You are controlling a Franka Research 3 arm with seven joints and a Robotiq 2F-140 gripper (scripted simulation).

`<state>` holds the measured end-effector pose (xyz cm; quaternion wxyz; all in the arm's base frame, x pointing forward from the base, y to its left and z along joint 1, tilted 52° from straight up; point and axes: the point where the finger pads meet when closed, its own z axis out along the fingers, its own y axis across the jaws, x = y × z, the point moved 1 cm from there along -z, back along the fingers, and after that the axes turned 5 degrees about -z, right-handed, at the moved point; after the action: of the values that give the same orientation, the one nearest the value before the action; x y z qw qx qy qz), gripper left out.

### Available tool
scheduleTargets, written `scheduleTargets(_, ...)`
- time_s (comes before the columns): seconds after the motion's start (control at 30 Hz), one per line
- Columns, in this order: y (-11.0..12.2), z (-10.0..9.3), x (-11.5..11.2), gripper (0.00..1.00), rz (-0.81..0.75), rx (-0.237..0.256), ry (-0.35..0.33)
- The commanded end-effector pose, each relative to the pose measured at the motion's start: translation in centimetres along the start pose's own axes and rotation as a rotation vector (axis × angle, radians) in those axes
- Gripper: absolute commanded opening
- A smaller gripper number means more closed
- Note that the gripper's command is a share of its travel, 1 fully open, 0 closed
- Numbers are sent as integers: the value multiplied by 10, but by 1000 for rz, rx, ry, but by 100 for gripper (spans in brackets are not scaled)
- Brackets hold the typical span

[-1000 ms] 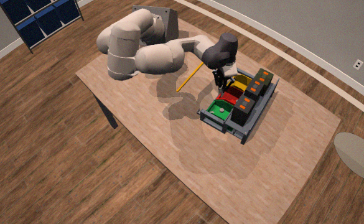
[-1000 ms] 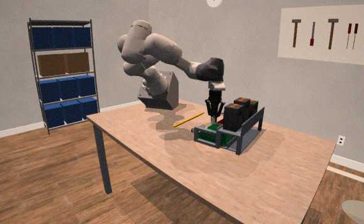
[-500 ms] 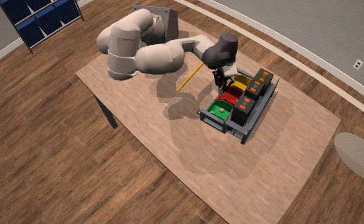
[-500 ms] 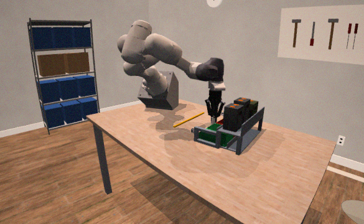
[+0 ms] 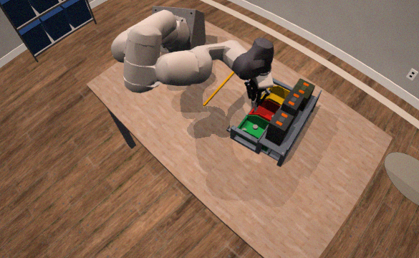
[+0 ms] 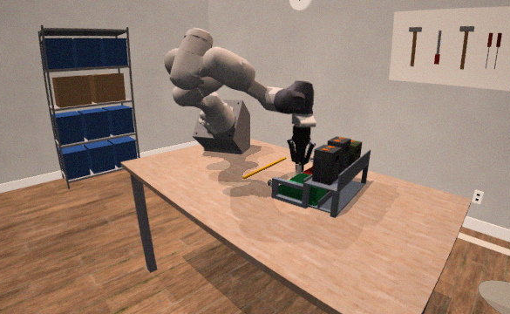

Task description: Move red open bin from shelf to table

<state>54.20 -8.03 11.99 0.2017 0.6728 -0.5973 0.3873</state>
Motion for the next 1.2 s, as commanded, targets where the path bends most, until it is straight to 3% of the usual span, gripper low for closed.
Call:
scheduleTargets(0.0,0,0,0,0,0,0,0)
scheduleTargets(1.17,0,-8,0,0,5,1,-2)
